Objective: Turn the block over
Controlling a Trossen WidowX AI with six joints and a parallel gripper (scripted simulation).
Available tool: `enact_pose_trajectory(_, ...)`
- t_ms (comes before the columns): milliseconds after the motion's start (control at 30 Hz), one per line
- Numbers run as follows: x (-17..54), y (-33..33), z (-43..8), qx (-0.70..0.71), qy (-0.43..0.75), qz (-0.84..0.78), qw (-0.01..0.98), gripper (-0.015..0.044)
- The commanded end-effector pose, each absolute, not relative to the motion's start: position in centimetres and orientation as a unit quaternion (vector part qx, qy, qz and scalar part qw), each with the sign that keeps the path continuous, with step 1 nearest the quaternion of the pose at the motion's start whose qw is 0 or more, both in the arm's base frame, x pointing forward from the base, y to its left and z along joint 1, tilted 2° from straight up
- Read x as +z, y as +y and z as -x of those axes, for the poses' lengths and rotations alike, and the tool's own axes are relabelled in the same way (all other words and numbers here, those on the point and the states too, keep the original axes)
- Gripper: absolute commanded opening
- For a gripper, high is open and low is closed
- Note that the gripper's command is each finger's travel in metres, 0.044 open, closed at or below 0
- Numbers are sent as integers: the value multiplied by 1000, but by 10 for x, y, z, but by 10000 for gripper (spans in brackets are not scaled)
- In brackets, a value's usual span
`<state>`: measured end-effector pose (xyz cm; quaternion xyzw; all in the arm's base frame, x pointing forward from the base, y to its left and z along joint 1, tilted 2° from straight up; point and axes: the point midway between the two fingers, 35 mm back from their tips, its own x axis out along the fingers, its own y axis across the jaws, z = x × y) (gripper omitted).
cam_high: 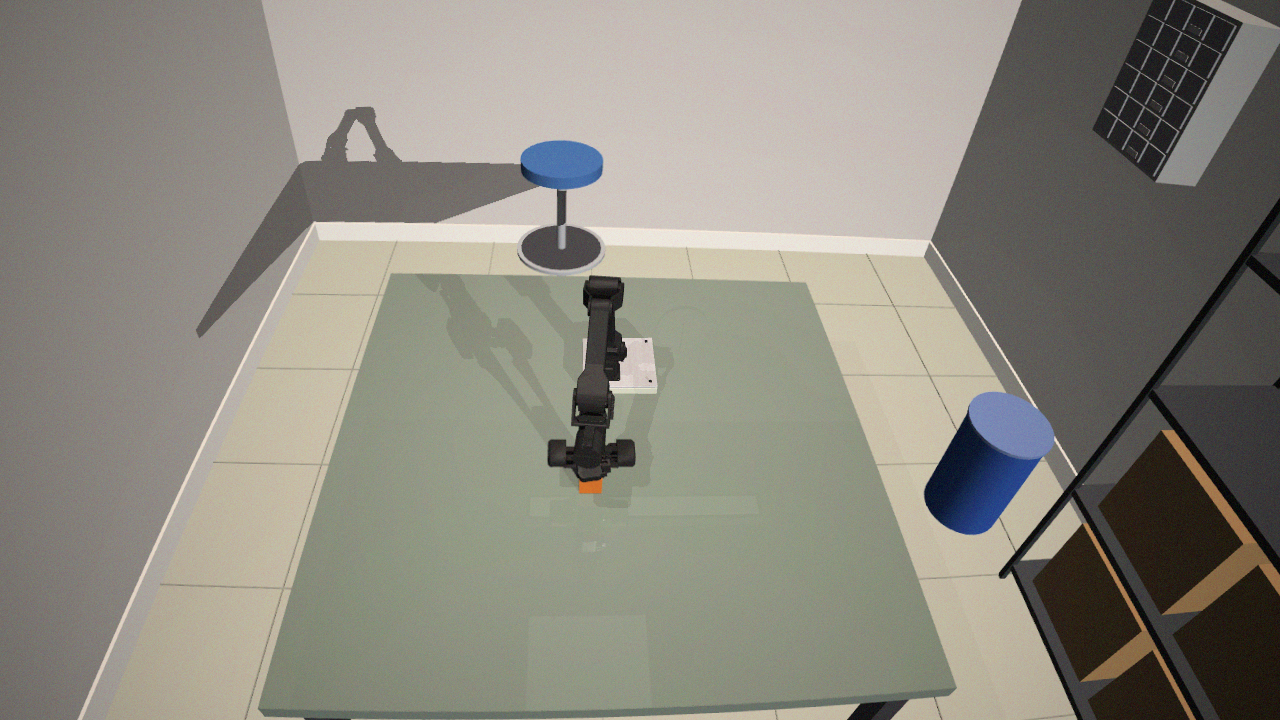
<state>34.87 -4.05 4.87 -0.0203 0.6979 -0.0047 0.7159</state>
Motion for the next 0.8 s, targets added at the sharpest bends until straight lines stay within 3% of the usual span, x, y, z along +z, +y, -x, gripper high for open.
enact_pose_trajectory(0,48,-41,-349,-6,698,21,716,183)
enact_pose_trajectory(400,48,-41,-349,-6,698,21,716,103)
enact_pose_trajectory(533,63,-40,-349,-6,698,21,716,0)
enact_pose_trajectory(767,78,-40,-348,-6,698,20,716,0)
